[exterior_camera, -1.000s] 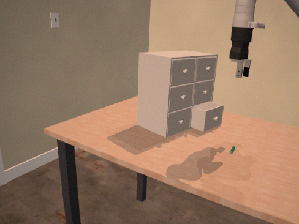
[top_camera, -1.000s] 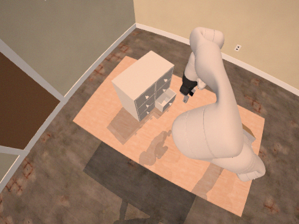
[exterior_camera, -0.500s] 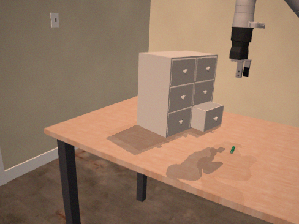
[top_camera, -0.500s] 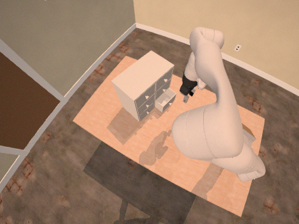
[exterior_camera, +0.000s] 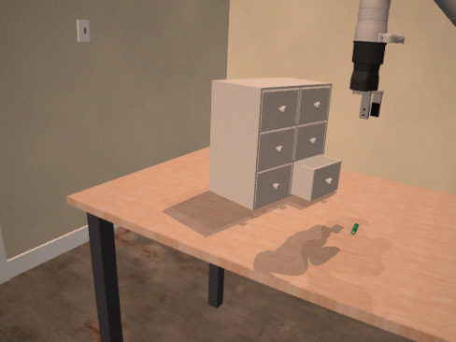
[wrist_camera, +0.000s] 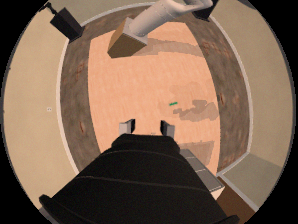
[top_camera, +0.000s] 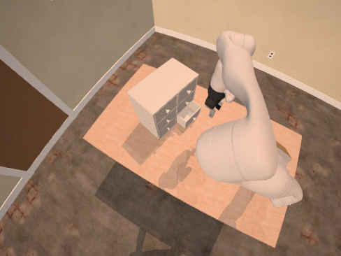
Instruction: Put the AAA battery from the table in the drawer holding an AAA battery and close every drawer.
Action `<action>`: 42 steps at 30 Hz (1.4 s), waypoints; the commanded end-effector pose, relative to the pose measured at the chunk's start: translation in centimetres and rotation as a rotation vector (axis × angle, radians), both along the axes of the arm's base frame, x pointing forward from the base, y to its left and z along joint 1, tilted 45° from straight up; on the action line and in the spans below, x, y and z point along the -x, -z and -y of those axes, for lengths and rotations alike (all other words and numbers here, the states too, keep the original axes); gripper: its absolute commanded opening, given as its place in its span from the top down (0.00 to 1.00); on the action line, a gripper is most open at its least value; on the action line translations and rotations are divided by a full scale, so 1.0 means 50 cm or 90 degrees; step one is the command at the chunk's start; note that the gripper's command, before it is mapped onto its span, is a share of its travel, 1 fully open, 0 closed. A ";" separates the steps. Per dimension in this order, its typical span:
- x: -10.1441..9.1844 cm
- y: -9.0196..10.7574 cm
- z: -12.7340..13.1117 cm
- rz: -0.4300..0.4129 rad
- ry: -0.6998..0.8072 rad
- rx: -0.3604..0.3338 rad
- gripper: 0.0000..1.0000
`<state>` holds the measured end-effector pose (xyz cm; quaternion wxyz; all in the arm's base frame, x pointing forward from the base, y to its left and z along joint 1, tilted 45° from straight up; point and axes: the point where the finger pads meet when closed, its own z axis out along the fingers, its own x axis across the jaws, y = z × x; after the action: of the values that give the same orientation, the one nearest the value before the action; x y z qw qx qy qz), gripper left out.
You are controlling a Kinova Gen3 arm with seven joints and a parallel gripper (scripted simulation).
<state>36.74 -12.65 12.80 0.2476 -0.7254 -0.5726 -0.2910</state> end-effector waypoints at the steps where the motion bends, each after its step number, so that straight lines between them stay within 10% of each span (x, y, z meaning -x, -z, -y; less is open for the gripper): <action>1: 0.000 -0.001 0.002 0.001 0.001 0.001 0.00; 23: 0.006 0.003 -0.002 0.001 0.001 0.001 0.00; 42: 0.100 0.055 -0.065 0.001 0.001 0.001 0.00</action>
<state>32.31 -9.75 10.12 0.2449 -0.7241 -0.5756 -0.2906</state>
